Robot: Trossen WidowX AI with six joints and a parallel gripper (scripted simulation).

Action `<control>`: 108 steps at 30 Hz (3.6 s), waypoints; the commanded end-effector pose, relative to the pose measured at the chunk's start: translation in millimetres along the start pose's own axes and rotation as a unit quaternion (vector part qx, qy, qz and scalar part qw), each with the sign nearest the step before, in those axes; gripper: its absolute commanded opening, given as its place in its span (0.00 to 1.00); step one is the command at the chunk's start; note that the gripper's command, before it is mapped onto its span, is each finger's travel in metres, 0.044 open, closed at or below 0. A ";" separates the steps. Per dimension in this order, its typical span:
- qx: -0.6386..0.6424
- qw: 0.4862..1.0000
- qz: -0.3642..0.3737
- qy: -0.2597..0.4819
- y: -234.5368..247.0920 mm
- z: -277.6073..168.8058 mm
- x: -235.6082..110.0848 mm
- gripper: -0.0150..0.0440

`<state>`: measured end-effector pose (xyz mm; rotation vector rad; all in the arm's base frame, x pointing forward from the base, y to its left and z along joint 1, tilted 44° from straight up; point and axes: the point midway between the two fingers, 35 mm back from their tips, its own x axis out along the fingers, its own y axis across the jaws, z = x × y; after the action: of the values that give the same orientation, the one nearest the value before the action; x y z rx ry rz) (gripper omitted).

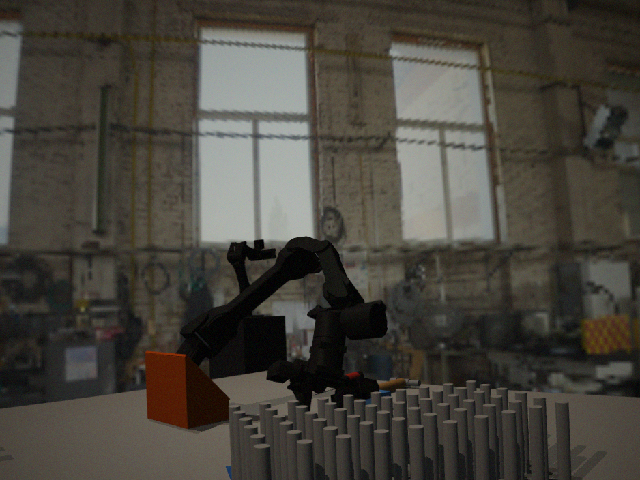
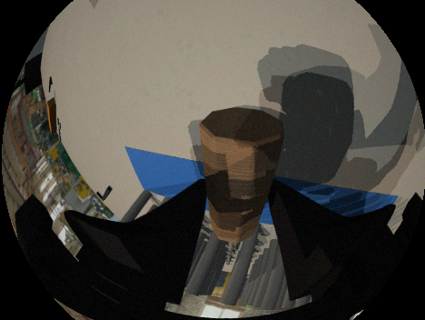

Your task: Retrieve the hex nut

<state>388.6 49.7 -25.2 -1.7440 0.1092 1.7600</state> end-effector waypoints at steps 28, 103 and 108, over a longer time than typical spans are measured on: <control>-0.001 1.000 -0.003 0.002 0.0 -15.6 7.3 0.25; 0.001 1.000 -0.002 0.001 -3.7 21.9 11.1 0.25; 0.001 1.000 -0.002 0.001 -3.6 24.7 10.3 0.25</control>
<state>371.4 68.4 -31.4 -1.7433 0.1003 1.7568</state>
